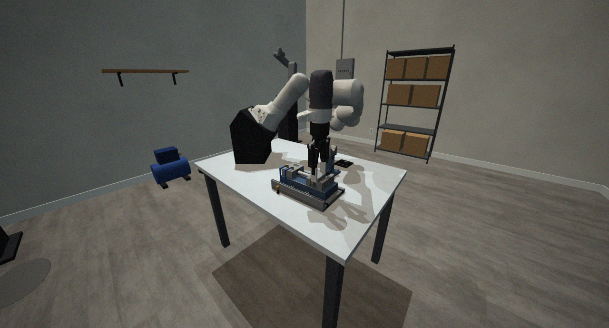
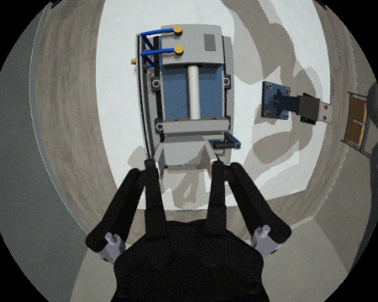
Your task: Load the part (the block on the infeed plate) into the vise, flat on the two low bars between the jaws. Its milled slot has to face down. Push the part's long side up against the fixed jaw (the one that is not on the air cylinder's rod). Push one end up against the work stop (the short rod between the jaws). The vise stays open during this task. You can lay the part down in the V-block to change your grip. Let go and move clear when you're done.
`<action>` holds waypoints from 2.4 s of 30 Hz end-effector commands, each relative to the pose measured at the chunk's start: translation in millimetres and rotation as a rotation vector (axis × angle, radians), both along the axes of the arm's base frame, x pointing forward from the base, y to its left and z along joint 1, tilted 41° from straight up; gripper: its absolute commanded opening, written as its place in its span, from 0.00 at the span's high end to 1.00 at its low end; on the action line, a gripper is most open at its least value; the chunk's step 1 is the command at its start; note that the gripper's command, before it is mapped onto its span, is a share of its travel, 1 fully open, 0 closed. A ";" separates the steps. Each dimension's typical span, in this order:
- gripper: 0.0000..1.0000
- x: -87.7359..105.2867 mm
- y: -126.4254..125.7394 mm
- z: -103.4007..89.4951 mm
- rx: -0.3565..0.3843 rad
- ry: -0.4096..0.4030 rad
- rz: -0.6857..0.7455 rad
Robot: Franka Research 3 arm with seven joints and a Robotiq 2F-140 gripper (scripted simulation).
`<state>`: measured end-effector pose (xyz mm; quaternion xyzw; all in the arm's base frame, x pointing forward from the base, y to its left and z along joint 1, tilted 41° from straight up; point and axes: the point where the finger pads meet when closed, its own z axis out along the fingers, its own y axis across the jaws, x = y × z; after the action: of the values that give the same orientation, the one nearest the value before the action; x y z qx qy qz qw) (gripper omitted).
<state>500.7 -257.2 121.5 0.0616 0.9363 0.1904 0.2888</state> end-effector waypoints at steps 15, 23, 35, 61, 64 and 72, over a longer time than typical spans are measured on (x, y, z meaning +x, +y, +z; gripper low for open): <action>1.00 0.8 -0.6 -0.2 0.001 -0.001 -0.008; 1.00 0.8 -0.5 -0.3 0.001 -0.001 -0.008; 1.00 0.8 -0.5 -0.3 0.001 -0.001 -0.008; 0.53 0.8 -0.5 -0.3 0.001 -0.001 -0.008; 0.53 0.8 -0.5 -0.3 0.001 -0.001 -0.008; 0.53 0.8 -0.5 -0.3 0.001 -0.001 -0.008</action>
<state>500.8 -256.6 120.5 0.0616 0.9364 0.1902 0.2884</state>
